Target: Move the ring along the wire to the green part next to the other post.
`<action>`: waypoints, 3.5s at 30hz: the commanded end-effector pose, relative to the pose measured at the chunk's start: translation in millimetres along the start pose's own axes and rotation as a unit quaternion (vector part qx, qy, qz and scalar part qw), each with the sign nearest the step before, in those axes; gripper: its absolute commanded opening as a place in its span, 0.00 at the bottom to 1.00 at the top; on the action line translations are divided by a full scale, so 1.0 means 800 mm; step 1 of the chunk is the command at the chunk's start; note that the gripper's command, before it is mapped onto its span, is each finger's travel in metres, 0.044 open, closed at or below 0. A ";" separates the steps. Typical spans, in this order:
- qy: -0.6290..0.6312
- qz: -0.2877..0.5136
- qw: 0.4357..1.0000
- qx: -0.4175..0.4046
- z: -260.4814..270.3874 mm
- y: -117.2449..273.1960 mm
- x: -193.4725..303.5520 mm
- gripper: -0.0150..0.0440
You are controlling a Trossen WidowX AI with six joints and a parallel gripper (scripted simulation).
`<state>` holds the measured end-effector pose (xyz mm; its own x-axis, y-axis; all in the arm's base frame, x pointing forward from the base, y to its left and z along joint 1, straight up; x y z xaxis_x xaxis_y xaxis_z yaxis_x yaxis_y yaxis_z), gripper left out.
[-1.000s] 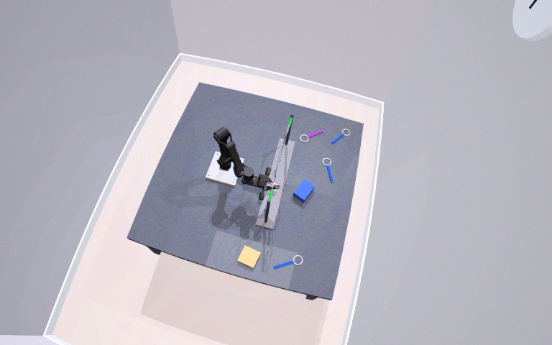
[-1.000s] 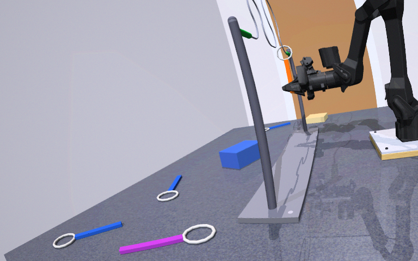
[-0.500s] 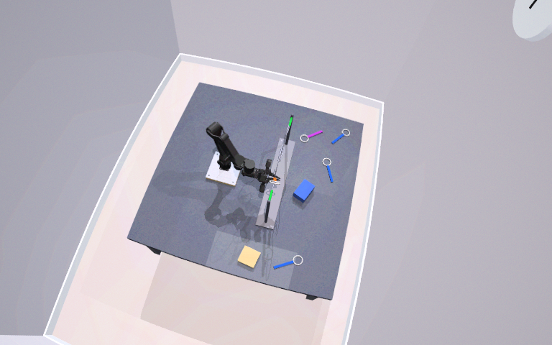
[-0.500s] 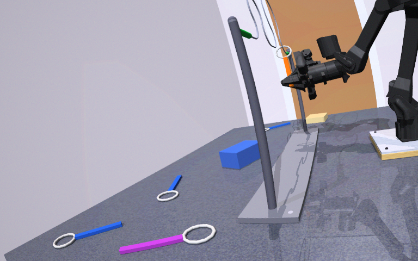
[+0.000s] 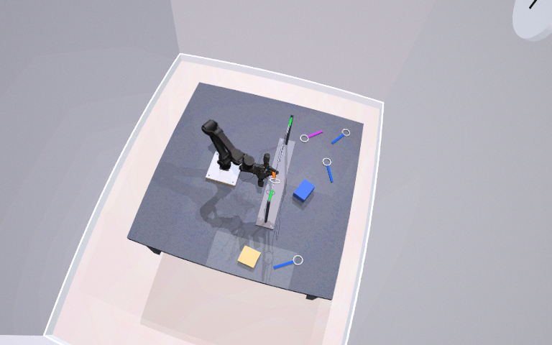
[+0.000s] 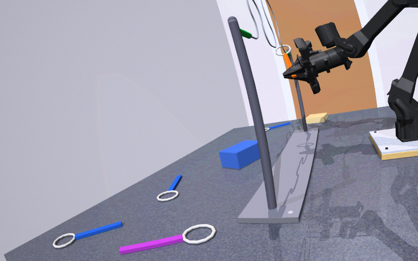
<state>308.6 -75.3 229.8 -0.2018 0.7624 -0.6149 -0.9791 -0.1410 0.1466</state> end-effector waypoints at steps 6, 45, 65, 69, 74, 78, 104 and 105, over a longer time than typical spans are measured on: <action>-0.045 0.033 0.998 -0.013 0.027 0.014 -0.004 0.00; -0.325 0.162 0.925 -0.110 0.130 0.064 -0.052 0.00; -0.506 0.159 0.830 -0.174 0.181 0.079 -0.112 0.00; -0.530 0.159 0.813 -0.183 0.186 0.082 -0.124 0.00; -0.553 0.159 0.795 -0.191 0.191 0.085 -0.138 0.00; -0.562 0.159 0.788 -0.193 0.193 0.087 -0.146 0.00; -0.489 0.168 0.841 -0.157 0.195 0.088 -0.154 0.00; -0.484 0.168 0.844 -0.155 0.195 0.088 -0.153 0.00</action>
<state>268.3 -80.8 435.5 -0.4986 0.7700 0.3981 -0.8619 -0.4891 -0.1334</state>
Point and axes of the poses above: the point midway between the two fingers, 35 mm back from their tips, its own y axis back along the fingers, its own z axis across the jaws, x = y × z, the point moved 1 cm from there along y, back along the fingers, and after that the axes turned 4 degrees about -y, right-handed, at the moved point
